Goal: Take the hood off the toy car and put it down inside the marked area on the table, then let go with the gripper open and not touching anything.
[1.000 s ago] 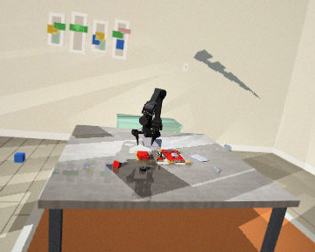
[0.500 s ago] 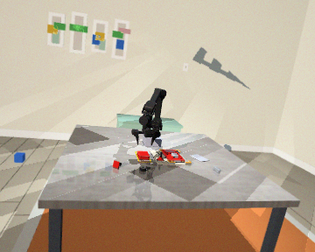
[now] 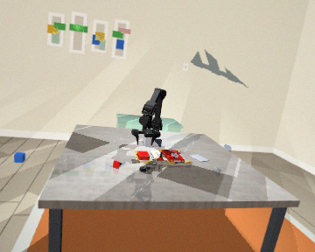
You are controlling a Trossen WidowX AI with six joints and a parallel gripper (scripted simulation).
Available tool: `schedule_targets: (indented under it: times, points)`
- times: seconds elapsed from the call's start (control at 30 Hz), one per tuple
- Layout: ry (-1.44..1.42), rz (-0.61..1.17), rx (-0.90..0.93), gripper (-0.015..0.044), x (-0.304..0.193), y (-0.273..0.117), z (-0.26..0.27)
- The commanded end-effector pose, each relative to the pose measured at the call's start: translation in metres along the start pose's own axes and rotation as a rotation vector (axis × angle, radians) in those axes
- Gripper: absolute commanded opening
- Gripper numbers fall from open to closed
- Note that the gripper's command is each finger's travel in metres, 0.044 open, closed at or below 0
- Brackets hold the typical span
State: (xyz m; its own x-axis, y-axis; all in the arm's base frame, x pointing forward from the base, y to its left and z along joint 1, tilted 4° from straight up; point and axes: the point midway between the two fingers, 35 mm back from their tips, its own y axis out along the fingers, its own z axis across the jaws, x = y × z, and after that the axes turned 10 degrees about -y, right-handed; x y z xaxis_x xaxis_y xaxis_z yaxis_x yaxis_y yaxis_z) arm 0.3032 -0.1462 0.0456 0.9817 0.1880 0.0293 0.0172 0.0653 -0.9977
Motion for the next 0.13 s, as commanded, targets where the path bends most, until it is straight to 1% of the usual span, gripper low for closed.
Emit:
schedule_targets:
  times: [0.0,0.1]
  points:
    - [-0.006,0.003,-0.003,0.044,-0.0004,-0.0005,-0.0005]
    - [-0.006,0.003,-0.003,0.044,-0.0004,-0.0005,-0.0005]
